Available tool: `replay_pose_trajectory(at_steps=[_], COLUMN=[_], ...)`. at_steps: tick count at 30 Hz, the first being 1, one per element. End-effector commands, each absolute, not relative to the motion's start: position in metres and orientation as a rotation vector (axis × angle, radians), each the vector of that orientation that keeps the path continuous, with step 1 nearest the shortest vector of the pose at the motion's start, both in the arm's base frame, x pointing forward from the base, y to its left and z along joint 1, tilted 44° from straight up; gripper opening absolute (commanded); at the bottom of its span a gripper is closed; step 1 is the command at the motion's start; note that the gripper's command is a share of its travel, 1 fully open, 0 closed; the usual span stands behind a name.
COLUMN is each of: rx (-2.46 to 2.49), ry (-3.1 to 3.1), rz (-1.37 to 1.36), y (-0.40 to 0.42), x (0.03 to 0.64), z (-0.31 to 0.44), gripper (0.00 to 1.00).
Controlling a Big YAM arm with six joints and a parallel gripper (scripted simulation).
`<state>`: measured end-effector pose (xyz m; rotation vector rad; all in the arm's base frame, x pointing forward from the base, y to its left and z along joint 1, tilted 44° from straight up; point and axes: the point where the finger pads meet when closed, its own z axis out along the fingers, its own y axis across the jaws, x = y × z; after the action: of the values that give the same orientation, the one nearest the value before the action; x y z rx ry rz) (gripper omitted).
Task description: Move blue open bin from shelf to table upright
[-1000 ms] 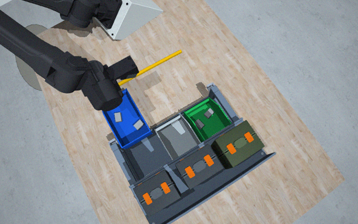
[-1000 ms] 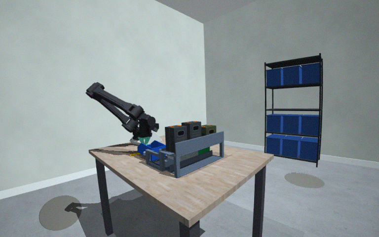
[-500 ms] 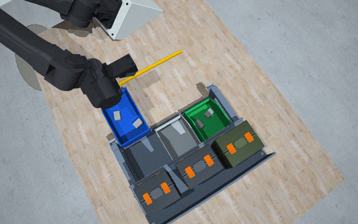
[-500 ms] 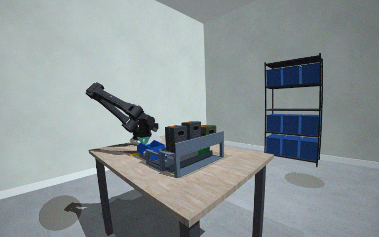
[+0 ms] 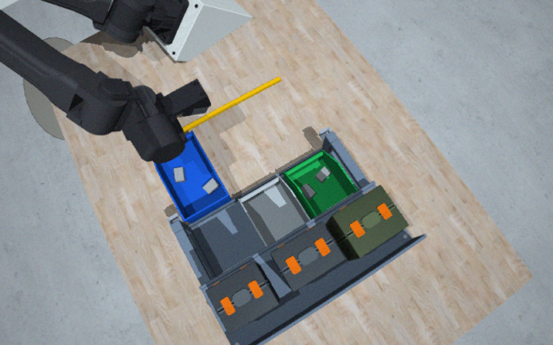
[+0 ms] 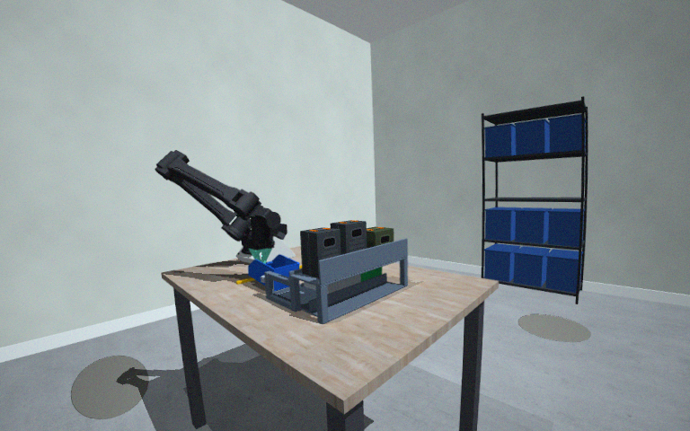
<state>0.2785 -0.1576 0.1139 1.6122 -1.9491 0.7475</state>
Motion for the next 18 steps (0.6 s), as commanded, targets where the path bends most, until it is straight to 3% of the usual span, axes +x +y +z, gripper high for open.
replay_pose_trajectory(at_steps=[1, 18], rx=[1.628, 1.626], ry=[-1.955, -1.960], rz=[0.788, 0.797], y=[-0.149, -0.148], x=[0.281, 0.275], z=[0.123, 0.124], gripper=[0.00, 0.00])
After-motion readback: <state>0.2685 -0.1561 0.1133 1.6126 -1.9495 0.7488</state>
